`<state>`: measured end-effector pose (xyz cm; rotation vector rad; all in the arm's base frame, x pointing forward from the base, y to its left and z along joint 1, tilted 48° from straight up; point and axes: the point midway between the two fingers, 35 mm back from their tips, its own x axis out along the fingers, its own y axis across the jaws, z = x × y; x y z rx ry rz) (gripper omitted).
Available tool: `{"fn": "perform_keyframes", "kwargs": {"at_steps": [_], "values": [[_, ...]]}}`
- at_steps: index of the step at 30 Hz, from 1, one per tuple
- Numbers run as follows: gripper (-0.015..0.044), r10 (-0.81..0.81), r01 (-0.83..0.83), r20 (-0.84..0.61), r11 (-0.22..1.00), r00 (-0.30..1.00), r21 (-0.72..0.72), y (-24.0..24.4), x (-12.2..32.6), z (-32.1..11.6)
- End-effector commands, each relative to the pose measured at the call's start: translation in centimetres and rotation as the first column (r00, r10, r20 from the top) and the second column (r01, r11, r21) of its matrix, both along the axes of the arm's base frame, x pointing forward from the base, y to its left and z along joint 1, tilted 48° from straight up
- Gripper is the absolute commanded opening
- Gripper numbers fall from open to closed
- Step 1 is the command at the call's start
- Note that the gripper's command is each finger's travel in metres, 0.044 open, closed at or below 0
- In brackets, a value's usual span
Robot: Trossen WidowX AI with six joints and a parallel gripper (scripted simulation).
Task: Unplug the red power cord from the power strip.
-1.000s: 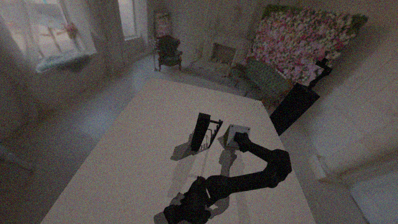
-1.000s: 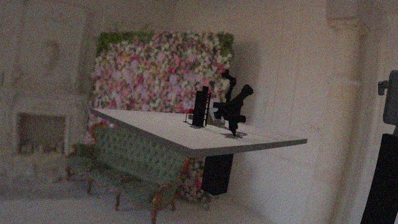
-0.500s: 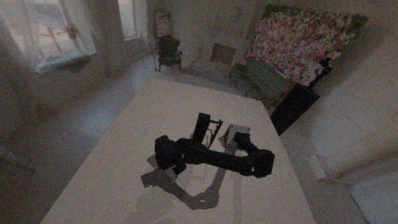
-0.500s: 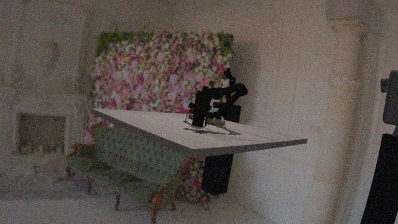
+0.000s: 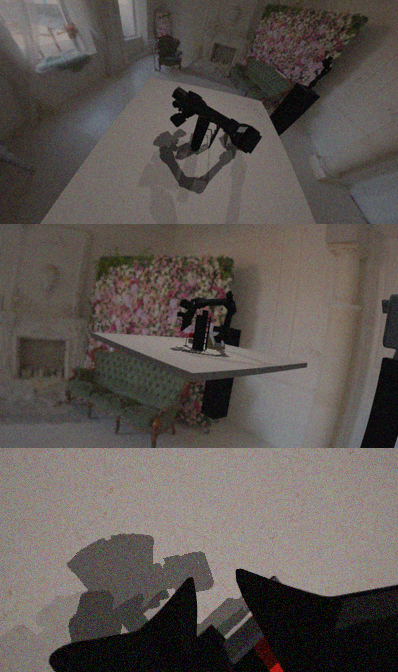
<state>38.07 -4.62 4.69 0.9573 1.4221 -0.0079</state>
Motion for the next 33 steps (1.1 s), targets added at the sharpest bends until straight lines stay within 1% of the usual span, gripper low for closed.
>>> {"fn": "perform_keyframes", "kwargs": {"at_steps": [1, 3, 5, 6, 7, 8, 17, 33], "values": [[0.0160, -0.168, 0.186, -0.227, 0.981, 0.959, 0.058, -1.8, -2.7, -2.0], [0.0160, -0.289, 0.361, -0.444, 0.929, 0.848, 0.085, -2.8, -5.7, -3.5], [0.0160, -0.365, 0.524, -0.642, 0.849, 0.674, 0.069, -3.5, -8.6, -4.6], [0.0160, -0.380, 0.584, -0.713, 0.810, 0.589, 0.050, -3.7, -9.7, -4.9], [0.0160, -0.384, 0.617, -0.753, 0.786, 0.535, 0.036, -3.8, -10.4, -5.1], [0.0160, -0.385, 0.627, -0.765, 0.778, 0.516, 0.031, -3.8, -10.6, -5.1], [0.0160, -0.385, 0.627, -0.765, 0.778, 0.516, 0.031, -3.8, -10.6, -5.1], [0.0160, -0.384, 0.627, -0.766, 0.778, 0.515, 0.032, -2.1, -10.5, -3.3]]}}
